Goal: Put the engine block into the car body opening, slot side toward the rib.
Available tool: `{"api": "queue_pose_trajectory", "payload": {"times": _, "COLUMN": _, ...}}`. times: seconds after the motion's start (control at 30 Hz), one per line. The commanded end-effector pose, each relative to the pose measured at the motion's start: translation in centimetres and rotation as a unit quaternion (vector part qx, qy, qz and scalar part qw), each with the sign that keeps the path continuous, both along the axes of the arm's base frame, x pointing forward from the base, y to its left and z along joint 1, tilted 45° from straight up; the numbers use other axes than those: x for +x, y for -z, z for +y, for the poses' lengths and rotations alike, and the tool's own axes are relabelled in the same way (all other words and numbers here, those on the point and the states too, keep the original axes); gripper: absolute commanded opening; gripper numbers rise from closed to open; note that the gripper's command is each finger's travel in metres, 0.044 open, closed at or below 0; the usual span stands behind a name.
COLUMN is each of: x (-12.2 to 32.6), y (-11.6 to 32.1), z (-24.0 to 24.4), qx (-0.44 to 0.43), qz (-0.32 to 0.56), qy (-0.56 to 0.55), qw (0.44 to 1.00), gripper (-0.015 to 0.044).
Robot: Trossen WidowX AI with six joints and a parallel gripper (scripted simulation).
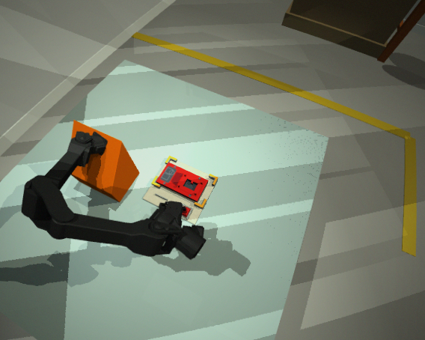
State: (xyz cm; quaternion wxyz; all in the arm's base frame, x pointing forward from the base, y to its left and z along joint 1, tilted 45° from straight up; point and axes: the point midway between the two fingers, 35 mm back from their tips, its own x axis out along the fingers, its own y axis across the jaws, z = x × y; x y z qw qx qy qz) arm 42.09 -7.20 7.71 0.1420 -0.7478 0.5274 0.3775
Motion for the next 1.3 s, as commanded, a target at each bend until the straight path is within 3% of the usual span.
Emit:
{"api": "queue_pose_trajectory", "payload": {"times": 0.0, "x": 0.0, "y": -0.3, "z": 0.2, "qx": -0.011, "qz": 0.039, "qy": -0.042, "qw": 0.998, "gripper": 0.0000}}
{"api": "queue_pose_trajectory", "payload": {"times": 0.77, "x": -0.5, "y": -1.4, "z": 1.2, "qx": -0.071, "qz": 0.294, "qy": -0.308, "qw": 0.902, "gripper": 0.0000}}
{"api": "queue_pose_trajectory", "payload": {"times": 0.97, "x": -0.5, "y": -1.3, "z": 1.2, "qx": -0.070, "qz": 0.290, "qy": -0.303, "qw": 0.905, "gripper": 0.0000}}
{"api": "queue_pose_trajectory", "payload": {"times": 1.27, "x": -0.6, "y": 1.1, "z": 2.3, "qx": -0.049, "qz": 0.206, "qy": -0.215, "qw": 0.954, "gripper": 0.0000}}
